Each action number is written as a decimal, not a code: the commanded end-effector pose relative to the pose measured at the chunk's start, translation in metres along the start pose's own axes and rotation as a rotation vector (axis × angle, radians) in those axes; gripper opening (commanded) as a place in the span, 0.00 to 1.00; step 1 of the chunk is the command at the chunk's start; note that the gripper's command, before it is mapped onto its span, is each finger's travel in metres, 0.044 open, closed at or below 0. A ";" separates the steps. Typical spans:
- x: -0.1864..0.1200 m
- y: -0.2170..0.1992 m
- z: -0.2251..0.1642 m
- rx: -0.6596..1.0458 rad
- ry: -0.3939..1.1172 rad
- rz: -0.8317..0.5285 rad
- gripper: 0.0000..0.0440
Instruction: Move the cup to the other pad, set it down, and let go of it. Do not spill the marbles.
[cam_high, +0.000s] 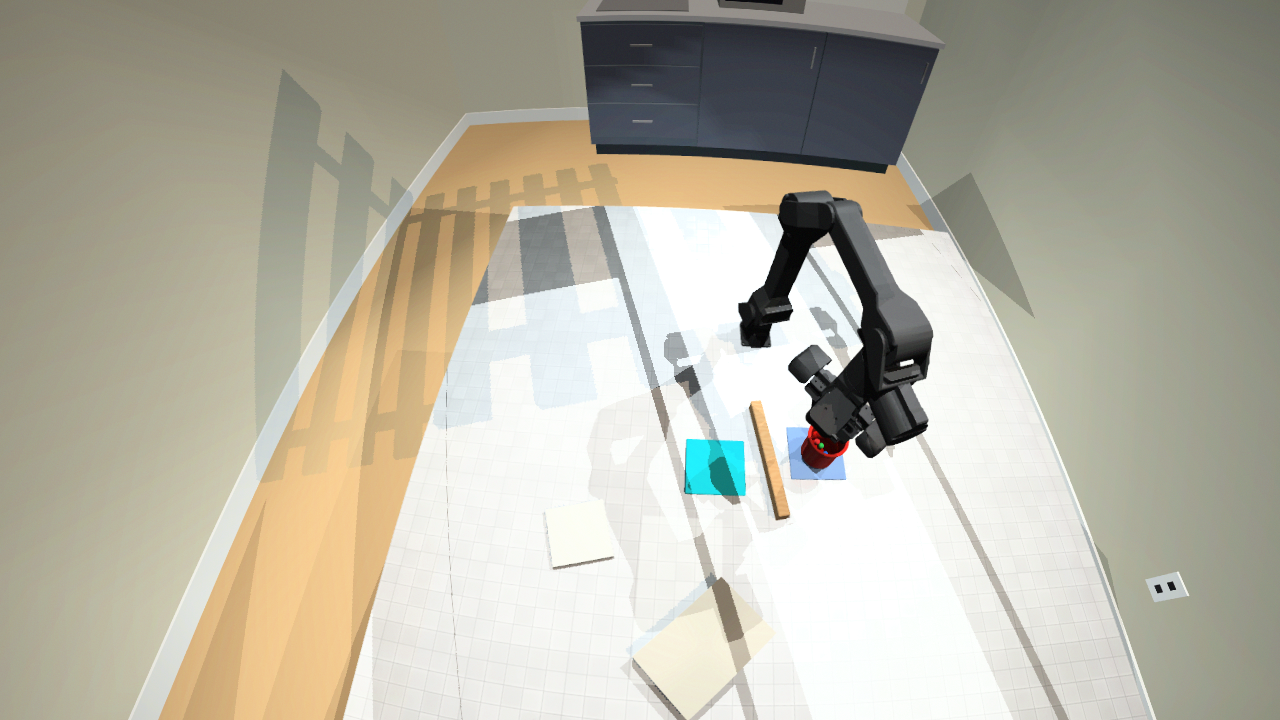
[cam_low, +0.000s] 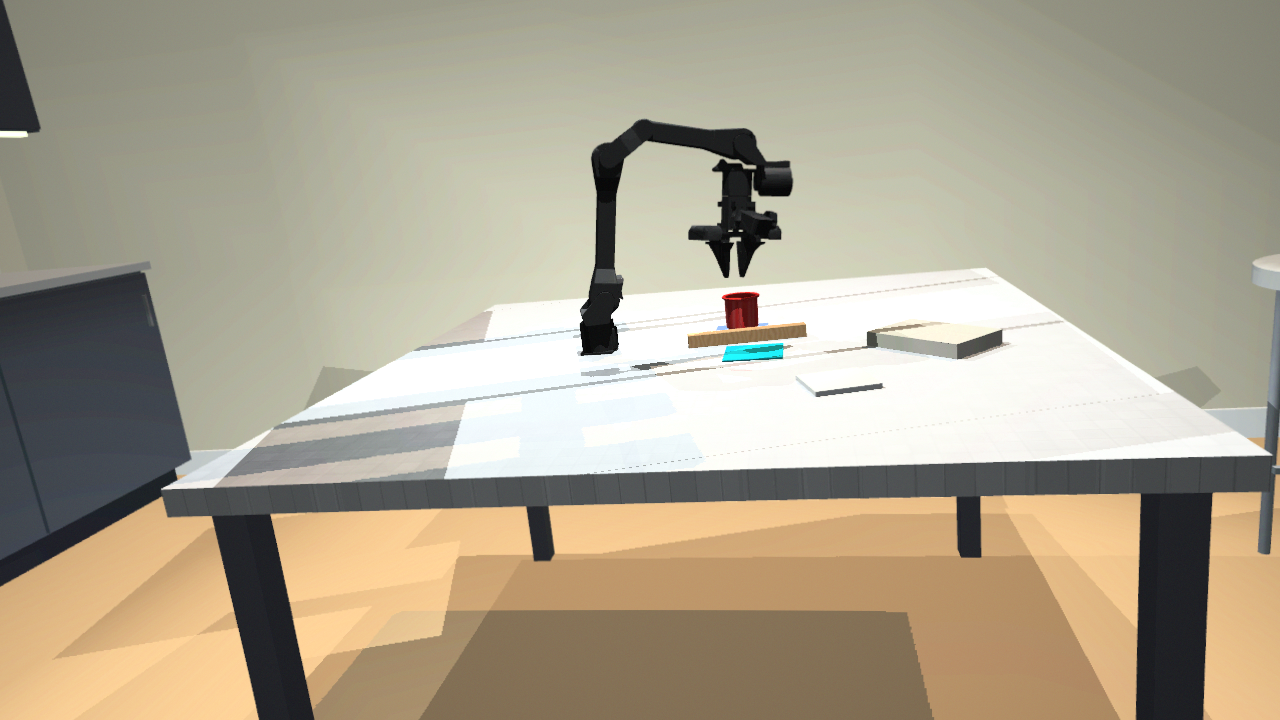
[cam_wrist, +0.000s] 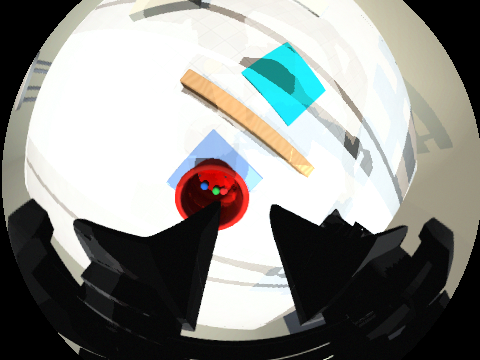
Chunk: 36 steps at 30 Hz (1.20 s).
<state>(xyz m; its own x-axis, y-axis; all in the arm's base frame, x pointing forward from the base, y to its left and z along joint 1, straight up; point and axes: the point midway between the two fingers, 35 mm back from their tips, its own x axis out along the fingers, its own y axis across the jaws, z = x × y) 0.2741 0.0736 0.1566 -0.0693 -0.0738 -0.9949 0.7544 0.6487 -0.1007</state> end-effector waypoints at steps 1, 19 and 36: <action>0.010 -0.001 -0.001 0.008 0.003 -0.028 0.40; 0.064 -0.002 -0.009 -0.029 0.014 -0.106 0.41; 0.097 -0.001 -0.010 -0.136 0.005 -0.097 0.04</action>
<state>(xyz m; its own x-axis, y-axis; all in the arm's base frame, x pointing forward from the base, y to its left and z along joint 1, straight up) 0.2655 0.0779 0.0660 -0.1179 -0.1203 -0.9857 0.6599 0.7323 -0.1683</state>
